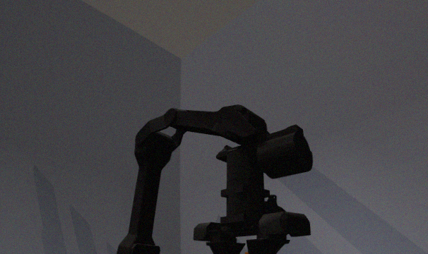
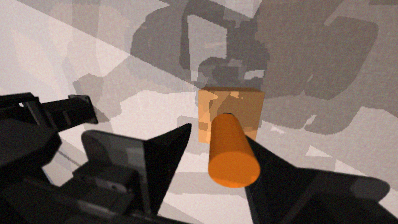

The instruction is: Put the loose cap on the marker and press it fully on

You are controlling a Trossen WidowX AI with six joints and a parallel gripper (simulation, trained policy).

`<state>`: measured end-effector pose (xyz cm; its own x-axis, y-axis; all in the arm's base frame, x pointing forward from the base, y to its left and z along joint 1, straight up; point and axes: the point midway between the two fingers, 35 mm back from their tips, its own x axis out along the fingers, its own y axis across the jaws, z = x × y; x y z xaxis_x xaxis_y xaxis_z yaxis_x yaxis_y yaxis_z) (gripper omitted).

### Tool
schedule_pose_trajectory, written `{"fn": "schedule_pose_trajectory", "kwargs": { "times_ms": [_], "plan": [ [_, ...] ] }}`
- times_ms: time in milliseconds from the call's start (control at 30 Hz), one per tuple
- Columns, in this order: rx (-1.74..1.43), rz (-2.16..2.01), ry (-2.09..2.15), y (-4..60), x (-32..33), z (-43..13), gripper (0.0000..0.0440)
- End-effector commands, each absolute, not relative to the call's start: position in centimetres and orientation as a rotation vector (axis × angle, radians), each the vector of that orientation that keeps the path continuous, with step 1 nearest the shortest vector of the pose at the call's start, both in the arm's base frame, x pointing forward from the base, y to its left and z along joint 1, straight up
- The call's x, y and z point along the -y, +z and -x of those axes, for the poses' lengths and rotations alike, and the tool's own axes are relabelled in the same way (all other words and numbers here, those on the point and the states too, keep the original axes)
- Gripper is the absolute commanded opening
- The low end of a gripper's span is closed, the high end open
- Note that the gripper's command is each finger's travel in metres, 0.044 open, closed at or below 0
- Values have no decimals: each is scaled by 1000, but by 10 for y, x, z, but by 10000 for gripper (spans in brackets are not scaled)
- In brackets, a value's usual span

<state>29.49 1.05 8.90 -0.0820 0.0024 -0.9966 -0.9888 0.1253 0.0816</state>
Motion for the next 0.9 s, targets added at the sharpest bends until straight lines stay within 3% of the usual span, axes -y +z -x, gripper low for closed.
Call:
{"fn": "schedule_pose_trajectory", "kwargs": {
  "times_ms": [0, 167, 867],
  "plan": [
    [-1342, 1050, 1227, 85, -14, -280, 310],
    [-1309, 1055, 1220, 87, -17, -281, 440],
    [-1106, 1142, 1127, 154, -23, -296, 440]
  ]
}}
